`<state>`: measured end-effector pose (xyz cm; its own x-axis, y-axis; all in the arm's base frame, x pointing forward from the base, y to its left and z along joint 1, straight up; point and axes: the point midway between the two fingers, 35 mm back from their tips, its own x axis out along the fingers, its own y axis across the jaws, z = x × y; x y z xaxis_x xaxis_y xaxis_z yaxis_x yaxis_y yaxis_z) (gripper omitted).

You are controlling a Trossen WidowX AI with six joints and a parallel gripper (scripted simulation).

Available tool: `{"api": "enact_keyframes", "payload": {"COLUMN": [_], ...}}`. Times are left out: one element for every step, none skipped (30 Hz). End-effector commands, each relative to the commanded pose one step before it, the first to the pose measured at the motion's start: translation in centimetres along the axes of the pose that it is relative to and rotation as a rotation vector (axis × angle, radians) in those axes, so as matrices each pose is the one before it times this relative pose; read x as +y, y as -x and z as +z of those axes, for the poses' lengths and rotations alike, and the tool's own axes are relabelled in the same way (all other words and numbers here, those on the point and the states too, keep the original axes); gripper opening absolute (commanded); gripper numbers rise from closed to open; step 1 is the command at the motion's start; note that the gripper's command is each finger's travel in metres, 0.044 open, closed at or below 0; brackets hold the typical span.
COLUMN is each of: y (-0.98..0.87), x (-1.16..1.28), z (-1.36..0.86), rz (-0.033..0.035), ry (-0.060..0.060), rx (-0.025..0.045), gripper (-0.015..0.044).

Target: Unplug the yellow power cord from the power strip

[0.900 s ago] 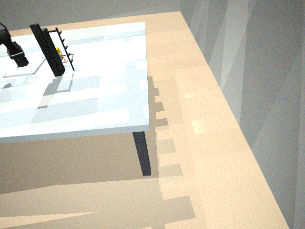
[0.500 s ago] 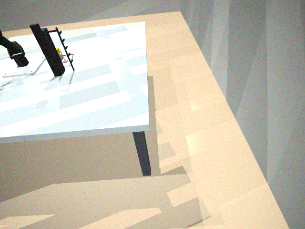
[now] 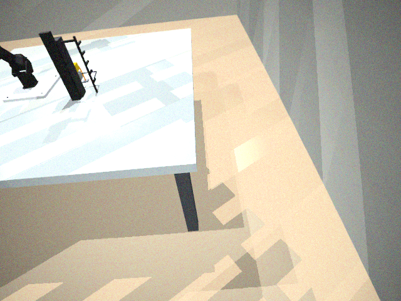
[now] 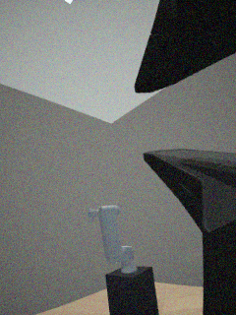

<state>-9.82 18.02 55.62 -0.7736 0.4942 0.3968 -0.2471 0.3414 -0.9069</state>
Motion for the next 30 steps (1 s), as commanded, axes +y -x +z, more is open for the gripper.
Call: {"api": "enact_keyframes", "payload": {"y": [1.321,0.153,0.115,0.12,0.149,0.146,0.142,0.137,0.133,0.127,0.121,0.114,0.107,0.096,0.087,0.077,0.067,0.056,0.045,0.033,0.021,0.009,-0.004,-0.023,-0.036,-0.049,-0.062,-0.075,-0.089,-0.102], "x": [1.847,0.318,0.255,0.309,0.36,0.351,0.343,0.336,0.329,0.324,0.318,0.314,0.311,0.315,0.315,0.316,0.318,0.321,0.325,0.33,0.336,0.343,0.35,0.366,0.376,0.387,0.398,0.41,0.422,0.435], "z": [-6.194,-1.309,-1.099,-1.342,-1.608,-1.62,-1.631,-1.641,-1.651,-1.66,-1.668,-1.675,-1.681,-1.726,-1.733,-1.737,-1.739,-1.74,-1.741,-1.74,-1.737,-1.734,-1.729,-1.711,-1.705,-1.696,-1.685,-1.673,-1.66,-1.646], "rz": [0.05053,0.00965,0.00778,0.00932,0.01112,0.01117,0.01126,0.01137,0.01152,0.0117,0.01191,0.01216,0.01244,0.01297,0.01344,0.01393,0.01447,0.01505,0.01567,0.01634,0.01705,0.0178,0.01859,0.01978,0.02069,0.02161,0.02257,0.02357,0.02459,0.02564], "ry": [-0.069,-0.0156,-0.0117,-0.0106,-0.0126,-0.0125,-0.0125,-0.0125,-0.0126,-0.0128,-0.0129,-0.0131,-0.0134,-0.0128,-0.0131,-0.0134,-0.0138,-0.0142,-0.0145,-0.0149,-0.0153,-0.0158,-0.0162,-0.0162,-0.0166,-0.017,-0.0174,-0.0177,-0.0181,-0.0184], "rx": [0.23535,0.04811,0.03998,0.04802,0.0574,0.05758,0.05772,0.05784,0.05793,0.05798,0.05799,0.05796,0.05789,0.05908,0.059,0.05878,0.05852,0.0582,0.05784,0.05743,0.05697,0.05645,0.05588,0.05483,0.05419,0.05344,0.05263,0.05176,0.05083,0.04984], "gripper": [0.016,0.016,0.016,0.016,0.016,0.016,0.016,0.016,0.016,0.016,0.016,0.016,0.016,0.016,0.016,0.016,0.016,0.016,0.016,0.016,0.016,0.016,0.016,0.016,0.016,0.016,0.016,0.016,0.016,0.016]}}
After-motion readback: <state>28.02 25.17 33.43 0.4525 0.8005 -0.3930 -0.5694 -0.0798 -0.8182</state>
